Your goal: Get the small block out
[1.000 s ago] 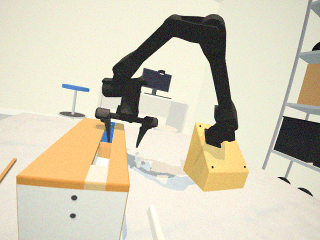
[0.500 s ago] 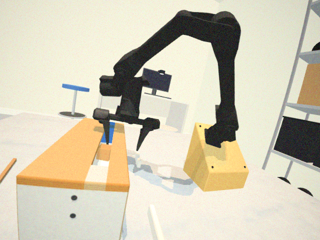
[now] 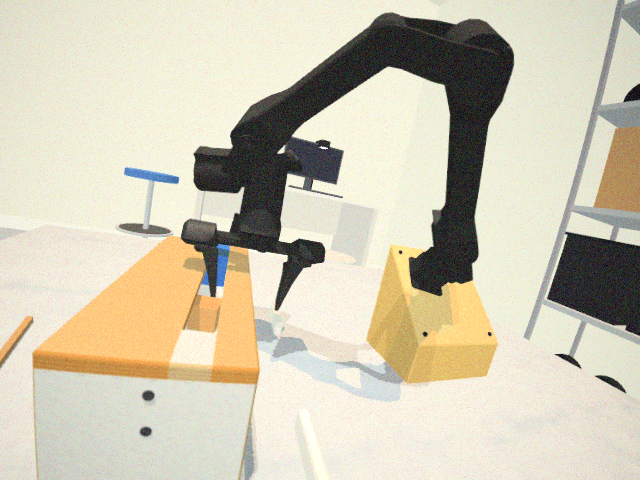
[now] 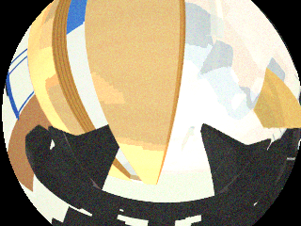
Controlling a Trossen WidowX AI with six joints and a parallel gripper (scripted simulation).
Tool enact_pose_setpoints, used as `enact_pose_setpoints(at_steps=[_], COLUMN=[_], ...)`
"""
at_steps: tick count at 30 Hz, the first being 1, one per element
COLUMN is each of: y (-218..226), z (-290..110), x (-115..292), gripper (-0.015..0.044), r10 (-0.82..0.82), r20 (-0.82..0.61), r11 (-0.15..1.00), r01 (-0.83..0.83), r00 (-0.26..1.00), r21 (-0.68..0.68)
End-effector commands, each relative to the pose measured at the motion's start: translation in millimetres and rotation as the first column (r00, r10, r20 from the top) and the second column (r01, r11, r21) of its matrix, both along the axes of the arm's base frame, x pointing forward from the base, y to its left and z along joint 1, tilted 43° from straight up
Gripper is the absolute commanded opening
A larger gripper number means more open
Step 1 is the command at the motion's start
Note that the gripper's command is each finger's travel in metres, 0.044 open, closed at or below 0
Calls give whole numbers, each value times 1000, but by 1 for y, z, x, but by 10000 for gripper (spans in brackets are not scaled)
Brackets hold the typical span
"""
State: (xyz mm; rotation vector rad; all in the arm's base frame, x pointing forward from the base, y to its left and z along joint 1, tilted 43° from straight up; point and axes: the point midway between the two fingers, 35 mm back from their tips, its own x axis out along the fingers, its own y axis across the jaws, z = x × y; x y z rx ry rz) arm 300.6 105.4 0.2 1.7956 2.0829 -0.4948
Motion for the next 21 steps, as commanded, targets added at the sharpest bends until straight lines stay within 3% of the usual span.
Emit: enact_pose_setpoints(at_steps=[1,21], y=[7,36], z=[3,30], x=[-3,-5], gripper=[400,400], r10=[4,4], r20=[-7,-8], r11=[1000,1000], r01=[-4,-4], r00=[1000,1000], r21=[3,5])
